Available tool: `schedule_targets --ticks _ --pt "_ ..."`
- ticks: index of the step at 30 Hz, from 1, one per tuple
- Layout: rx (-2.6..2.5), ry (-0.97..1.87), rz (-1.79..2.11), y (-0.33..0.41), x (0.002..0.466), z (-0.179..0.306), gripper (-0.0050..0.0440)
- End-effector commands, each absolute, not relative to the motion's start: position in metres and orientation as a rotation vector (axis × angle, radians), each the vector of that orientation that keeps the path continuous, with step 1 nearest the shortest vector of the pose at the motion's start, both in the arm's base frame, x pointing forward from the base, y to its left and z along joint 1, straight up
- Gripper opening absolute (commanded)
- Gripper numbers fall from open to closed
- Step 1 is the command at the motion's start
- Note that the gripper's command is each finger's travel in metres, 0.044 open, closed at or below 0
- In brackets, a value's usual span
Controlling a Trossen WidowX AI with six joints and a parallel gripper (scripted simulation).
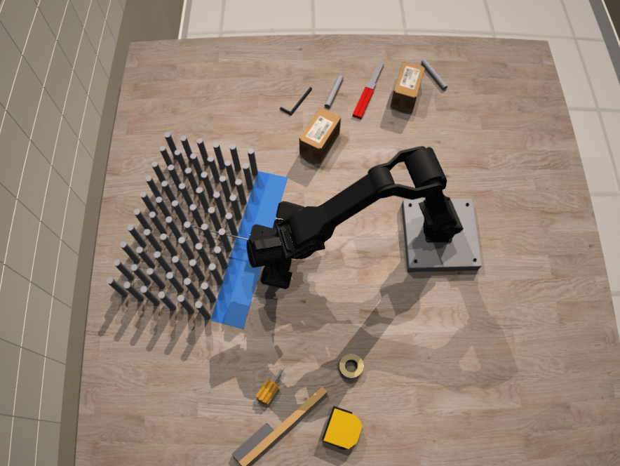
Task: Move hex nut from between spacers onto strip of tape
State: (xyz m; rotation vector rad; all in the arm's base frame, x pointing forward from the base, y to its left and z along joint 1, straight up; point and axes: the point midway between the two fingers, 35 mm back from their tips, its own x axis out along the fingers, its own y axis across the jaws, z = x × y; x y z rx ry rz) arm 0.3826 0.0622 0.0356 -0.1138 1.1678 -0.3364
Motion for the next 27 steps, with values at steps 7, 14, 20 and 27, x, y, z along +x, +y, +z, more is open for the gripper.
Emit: schedule_targets --ticks 7,14,20,27 --pt "-0.084 1.128 -0.348 0.059 0.3892 0.0494 -0.005" --pt "-0.101 1.133 -0.328 0.0669 0.3904 0.0463 -0.005" --pt "-0.087 1.128 -0.343 0.0609 0.3888 0.0494 -0.005" --pt "-0.086 1.128 -0.344 0.0605 0.3888 0.0496 -0.005"
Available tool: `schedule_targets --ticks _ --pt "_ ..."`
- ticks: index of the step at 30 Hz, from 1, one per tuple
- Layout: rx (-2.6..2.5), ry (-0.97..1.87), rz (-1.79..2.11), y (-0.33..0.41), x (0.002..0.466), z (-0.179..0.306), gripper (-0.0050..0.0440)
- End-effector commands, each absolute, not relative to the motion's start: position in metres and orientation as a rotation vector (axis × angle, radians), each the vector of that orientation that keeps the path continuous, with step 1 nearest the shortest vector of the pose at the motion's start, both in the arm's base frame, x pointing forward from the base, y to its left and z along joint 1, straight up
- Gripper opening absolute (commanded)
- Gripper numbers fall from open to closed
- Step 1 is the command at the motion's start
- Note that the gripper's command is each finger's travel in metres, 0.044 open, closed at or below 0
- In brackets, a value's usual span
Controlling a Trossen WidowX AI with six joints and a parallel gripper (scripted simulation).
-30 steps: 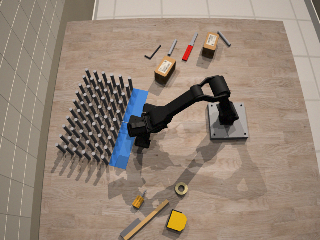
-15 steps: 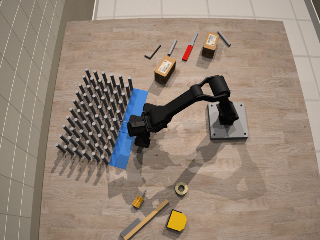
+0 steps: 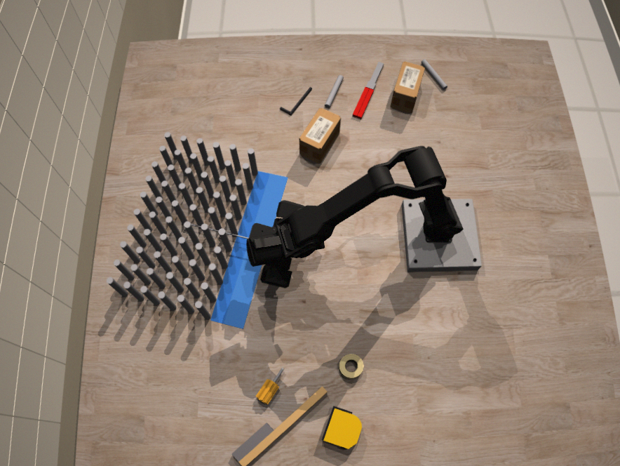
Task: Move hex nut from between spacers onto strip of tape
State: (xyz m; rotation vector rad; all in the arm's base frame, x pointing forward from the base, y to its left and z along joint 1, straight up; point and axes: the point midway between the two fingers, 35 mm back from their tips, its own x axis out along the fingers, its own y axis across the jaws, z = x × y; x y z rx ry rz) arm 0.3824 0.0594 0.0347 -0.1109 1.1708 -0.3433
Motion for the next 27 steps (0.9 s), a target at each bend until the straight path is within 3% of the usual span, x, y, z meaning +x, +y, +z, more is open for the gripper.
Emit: schedule_targets --ticks 1,27 --pt "-0.088 1.128 -0.341 0.062 0.389 0.049 -0.005" --pt "-0.096 1.136 -0.337 0.056 0.408 0.047 -0.005"
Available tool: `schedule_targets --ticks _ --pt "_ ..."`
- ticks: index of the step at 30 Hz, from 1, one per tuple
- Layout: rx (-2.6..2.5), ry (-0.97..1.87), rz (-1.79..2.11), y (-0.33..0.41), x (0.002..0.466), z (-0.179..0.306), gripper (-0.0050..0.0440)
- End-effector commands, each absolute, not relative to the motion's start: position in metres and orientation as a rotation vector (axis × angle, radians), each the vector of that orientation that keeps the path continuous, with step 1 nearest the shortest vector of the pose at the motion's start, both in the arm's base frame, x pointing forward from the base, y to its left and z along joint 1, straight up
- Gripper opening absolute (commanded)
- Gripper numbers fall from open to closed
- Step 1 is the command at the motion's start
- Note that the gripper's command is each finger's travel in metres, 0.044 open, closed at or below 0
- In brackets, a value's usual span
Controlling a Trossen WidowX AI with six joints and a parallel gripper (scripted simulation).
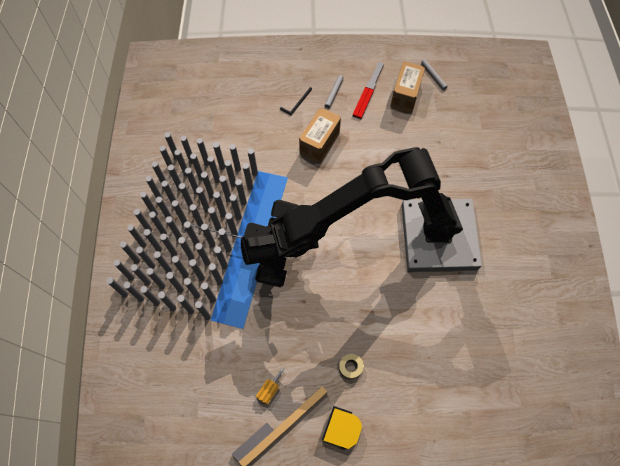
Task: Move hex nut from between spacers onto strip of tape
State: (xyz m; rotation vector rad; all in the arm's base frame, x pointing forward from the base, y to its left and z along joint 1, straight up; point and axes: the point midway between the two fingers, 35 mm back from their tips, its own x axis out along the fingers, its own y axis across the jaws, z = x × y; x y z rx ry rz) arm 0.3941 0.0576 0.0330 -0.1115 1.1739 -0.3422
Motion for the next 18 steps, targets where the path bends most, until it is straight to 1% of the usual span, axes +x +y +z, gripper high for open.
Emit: schedule_targets --ticks 1,6,18 --pt "-0.096 1.136 -0.337 0.056 0.409 0.047 -0.005" --pt "-0.096 1.13 -0.337 0.055 0.413 0.05 -0.005" --pt "-0.109 1.144 -0.33 0.058 0.409 0.028 -0.005"
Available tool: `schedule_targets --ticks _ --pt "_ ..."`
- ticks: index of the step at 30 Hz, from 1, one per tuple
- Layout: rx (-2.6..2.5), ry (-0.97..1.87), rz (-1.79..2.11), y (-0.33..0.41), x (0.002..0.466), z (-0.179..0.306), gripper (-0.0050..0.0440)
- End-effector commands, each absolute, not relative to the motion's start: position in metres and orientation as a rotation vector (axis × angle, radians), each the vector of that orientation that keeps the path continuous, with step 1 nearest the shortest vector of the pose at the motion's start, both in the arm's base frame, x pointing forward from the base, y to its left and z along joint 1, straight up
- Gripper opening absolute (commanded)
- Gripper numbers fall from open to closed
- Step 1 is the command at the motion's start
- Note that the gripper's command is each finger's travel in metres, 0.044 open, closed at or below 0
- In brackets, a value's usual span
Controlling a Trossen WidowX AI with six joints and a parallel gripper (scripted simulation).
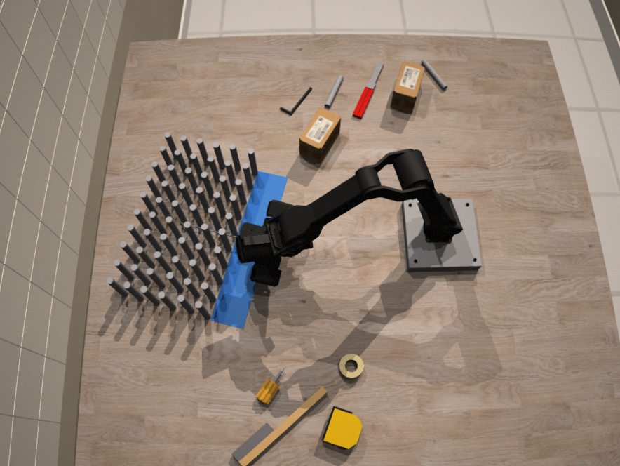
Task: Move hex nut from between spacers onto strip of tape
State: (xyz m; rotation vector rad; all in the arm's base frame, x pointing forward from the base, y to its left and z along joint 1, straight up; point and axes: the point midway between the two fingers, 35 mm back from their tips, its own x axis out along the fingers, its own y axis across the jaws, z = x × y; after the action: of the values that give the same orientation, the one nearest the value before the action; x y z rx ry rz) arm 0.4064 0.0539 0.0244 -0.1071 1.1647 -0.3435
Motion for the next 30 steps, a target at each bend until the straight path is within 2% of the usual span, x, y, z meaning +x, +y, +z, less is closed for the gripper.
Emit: schedule_targets --ticks 1,30 --pt "-0.11 1.145 -0.33 0.058 0.409 0.026 -0.005" --pt "-0.086 1.127 -0.347 0.058 0.396 0.033 -0.005"
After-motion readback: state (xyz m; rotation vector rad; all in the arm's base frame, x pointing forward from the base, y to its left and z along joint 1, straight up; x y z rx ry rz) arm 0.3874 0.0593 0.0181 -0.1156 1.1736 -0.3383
